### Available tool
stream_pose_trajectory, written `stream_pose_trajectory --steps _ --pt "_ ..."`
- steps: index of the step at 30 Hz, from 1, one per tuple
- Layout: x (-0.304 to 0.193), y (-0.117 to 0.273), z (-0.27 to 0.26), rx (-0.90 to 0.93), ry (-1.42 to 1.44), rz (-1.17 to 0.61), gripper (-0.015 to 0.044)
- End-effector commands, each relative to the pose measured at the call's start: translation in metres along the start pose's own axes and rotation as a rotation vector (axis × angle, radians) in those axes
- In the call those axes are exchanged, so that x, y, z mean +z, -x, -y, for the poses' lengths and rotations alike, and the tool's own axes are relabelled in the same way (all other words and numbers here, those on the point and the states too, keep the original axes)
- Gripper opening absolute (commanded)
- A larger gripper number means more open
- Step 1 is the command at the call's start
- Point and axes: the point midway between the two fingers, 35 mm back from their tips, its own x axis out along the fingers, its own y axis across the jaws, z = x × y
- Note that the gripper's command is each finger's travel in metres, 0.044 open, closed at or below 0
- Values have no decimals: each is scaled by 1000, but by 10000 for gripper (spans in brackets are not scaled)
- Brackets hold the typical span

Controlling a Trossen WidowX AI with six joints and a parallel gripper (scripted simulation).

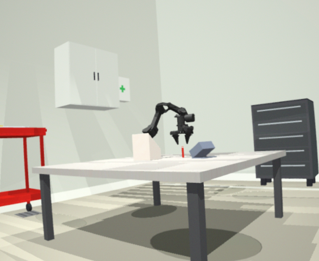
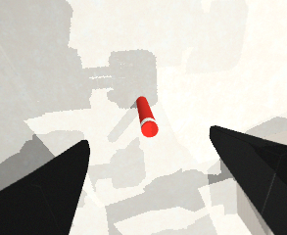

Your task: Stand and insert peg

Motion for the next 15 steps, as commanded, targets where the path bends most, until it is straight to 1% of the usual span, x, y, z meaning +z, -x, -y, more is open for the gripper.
stream_pose_trajectory --steps 1,15 --pt "0 -9 2 -5 -6 -5 440" --pt "1 -31 2 -5 -6 -5 440"
